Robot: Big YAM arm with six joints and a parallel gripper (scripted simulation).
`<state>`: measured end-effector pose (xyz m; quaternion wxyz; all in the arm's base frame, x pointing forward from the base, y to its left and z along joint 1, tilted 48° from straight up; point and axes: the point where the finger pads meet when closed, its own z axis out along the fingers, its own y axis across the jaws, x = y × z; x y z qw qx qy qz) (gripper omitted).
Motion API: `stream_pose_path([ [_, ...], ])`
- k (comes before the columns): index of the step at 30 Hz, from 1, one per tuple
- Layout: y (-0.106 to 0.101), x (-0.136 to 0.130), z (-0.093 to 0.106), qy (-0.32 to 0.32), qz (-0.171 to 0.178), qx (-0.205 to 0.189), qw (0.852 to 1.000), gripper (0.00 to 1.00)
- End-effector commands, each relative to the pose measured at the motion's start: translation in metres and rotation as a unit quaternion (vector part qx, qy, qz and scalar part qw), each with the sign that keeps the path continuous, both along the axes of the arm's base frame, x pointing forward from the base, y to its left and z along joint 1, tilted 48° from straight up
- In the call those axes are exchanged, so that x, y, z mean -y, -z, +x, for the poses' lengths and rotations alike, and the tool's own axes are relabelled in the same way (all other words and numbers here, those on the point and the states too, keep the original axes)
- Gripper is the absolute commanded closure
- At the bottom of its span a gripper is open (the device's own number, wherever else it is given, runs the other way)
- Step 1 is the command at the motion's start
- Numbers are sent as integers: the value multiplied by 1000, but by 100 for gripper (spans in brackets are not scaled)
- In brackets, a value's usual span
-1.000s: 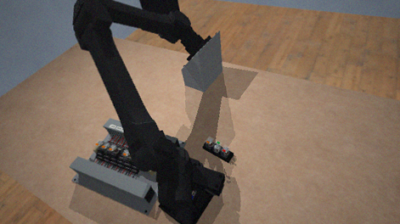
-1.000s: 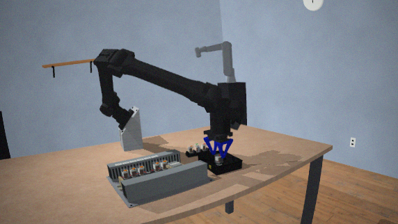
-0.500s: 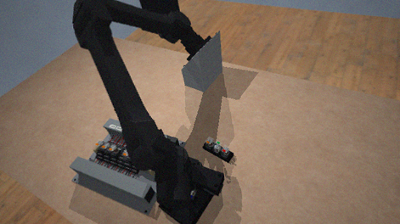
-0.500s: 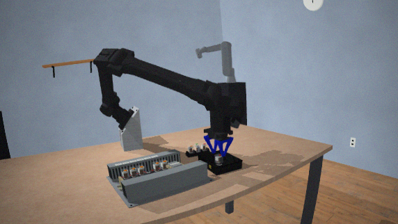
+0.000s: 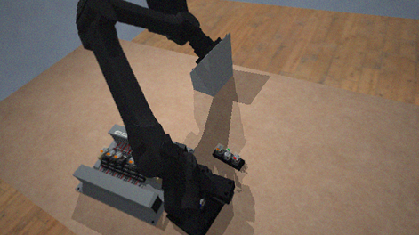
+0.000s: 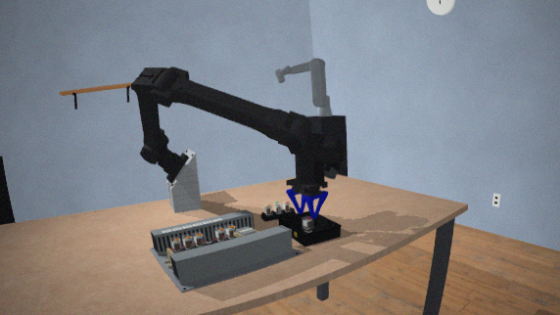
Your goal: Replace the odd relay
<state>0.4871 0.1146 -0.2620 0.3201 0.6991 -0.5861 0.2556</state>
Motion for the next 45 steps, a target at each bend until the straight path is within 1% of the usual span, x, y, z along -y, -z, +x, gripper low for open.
stream_pose_path([
  [1, -18, -26, 25, -6, 16, 28, 999, 41],
  [12, -18, -30, 24, -10, 15, 27, 999, 41],
  [29, -20, -27, 26, -6, 16, 29, 999, 41],
  [33, -28, -37, 26, -8, 18, 31, 999, 41],
  [38, -47, -59, 26, -10, 20, 33, 999, 41],
  [40, -47, -59, 26, -10, 20, 33, 999, 41],
  [45, -69, -83, 24, -11, 21, 34, 999, 41],
])
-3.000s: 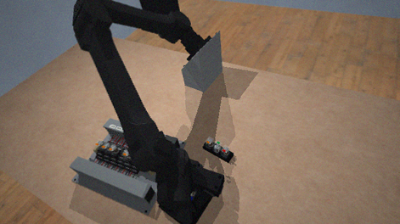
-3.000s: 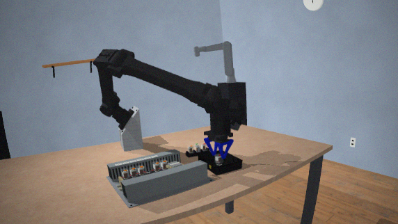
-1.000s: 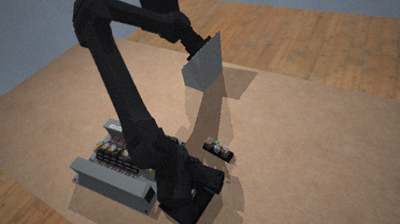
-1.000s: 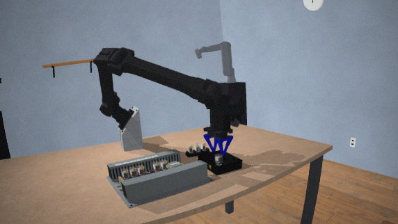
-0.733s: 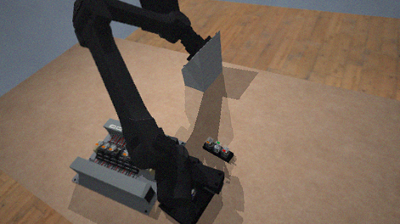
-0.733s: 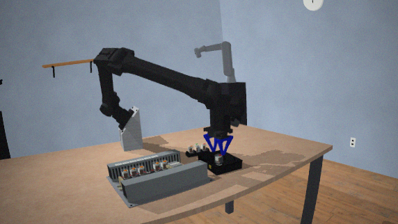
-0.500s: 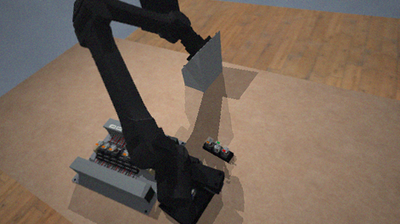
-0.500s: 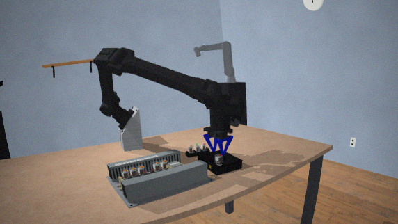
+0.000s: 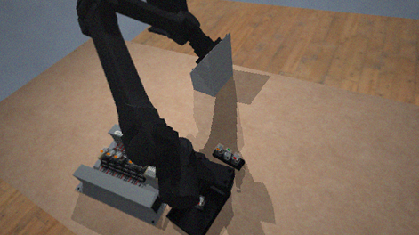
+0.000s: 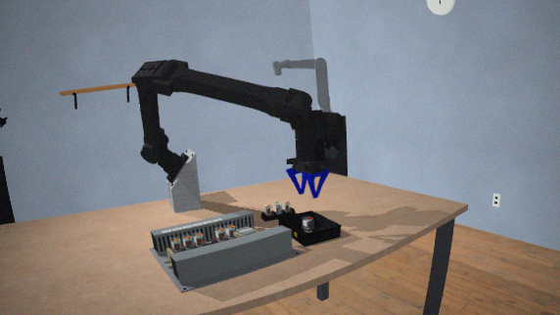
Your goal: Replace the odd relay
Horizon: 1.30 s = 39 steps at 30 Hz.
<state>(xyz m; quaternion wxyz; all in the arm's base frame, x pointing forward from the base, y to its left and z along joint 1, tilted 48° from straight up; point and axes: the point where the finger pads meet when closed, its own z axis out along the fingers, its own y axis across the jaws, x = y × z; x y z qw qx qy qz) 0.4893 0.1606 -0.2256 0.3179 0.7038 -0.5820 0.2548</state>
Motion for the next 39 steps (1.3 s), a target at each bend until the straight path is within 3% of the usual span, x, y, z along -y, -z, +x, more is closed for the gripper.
stream_pose_path([
  [1, -36, -41, 22, -5, 19, 36, 999, 41],
  [5, -42, -46, 22, -2, 19, 35, 999, 41],
  [22, -19, -14, 3, 12, -2, 1, 1000, 41],
  [31, -17, -22, -5, 4, -3, 1, 1000, 41],
  [39, -22, -35, -15, 5, 7, 25, 1000, 41],
])
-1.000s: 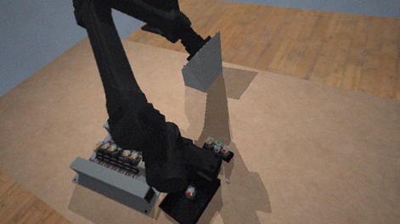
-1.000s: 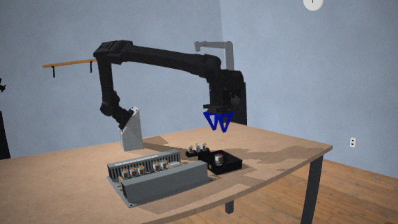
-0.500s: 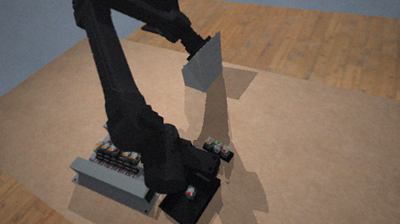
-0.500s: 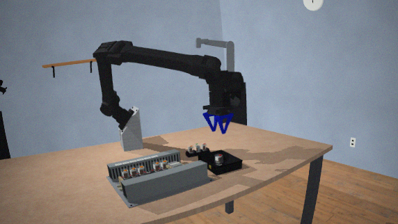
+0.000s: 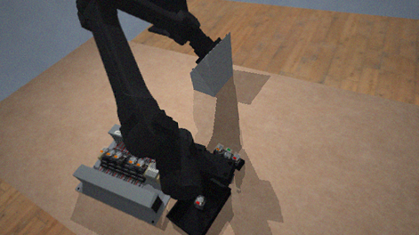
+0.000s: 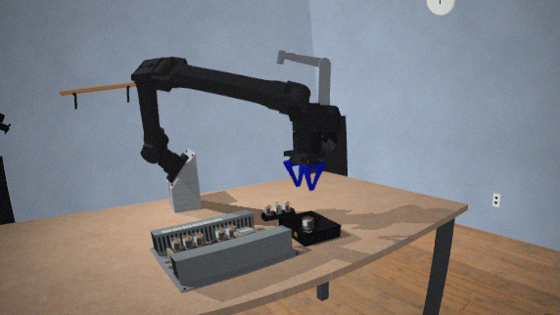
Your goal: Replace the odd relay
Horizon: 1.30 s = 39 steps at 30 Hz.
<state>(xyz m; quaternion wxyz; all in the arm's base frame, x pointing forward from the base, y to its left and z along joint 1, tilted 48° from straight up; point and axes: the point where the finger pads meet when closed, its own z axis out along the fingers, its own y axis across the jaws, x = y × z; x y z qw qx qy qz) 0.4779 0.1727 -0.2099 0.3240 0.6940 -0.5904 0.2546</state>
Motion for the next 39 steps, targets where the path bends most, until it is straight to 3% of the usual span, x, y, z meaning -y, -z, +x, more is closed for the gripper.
stream_pose_path([
  [1, -7, -24, -6, -8, 13, 26, 1000, 41],
  [9, -4, -28, -28, 2, 17, 43, 999, 41],
  [22, 21, -27, -106, 34, 15, 74, 997, 41],
  [24, 21, -27, -106, 34, 15, 74, 997, 41],
  [34, 36, -25, -153, 54, 12, 92, 994, 41],
  [39, 41, -20, -162, 61, 9, 93, 994, 41],
])
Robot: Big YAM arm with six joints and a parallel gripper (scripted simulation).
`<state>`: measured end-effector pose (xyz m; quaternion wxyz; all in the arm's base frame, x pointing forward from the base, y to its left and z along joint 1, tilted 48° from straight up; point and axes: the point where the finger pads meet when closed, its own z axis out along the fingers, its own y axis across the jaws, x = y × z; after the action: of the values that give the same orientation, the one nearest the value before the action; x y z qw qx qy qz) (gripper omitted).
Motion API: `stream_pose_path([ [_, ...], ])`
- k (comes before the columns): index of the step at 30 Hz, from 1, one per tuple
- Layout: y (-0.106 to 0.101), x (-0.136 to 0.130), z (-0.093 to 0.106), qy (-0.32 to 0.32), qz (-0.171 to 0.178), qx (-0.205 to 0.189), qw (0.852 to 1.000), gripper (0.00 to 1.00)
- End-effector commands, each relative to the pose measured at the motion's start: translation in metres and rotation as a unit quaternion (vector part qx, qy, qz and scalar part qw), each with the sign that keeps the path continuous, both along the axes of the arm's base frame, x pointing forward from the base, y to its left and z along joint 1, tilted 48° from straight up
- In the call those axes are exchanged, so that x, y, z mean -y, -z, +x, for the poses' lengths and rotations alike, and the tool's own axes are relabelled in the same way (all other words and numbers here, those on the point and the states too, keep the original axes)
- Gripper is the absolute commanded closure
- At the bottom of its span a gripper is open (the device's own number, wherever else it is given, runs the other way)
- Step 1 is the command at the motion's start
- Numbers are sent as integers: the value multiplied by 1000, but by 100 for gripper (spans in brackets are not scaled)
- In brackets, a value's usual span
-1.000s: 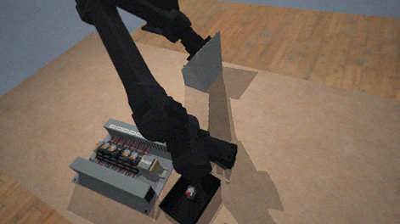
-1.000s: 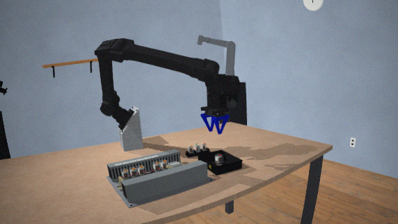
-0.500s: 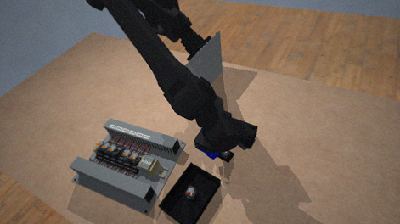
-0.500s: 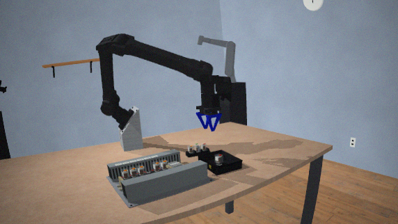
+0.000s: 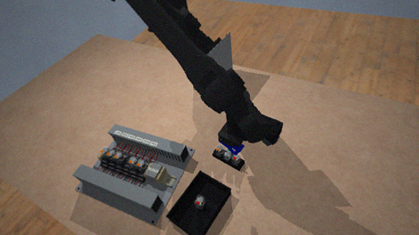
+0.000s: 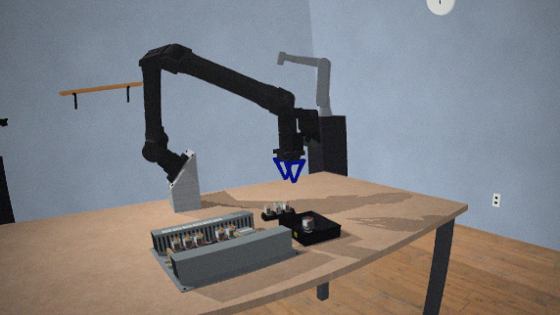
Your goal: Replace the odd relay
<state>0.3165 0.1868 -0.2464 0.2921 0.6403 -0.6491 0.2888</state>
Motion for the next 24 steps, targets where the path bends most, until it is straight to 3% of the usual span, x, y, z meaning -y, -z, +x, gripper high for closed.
stream_pose_path([
  [1, 4, -6, -1, 7, 9, 19, 1000, 41],
  [24, 7, 1, -1, 13, 6, 14, 1000, 41],
])
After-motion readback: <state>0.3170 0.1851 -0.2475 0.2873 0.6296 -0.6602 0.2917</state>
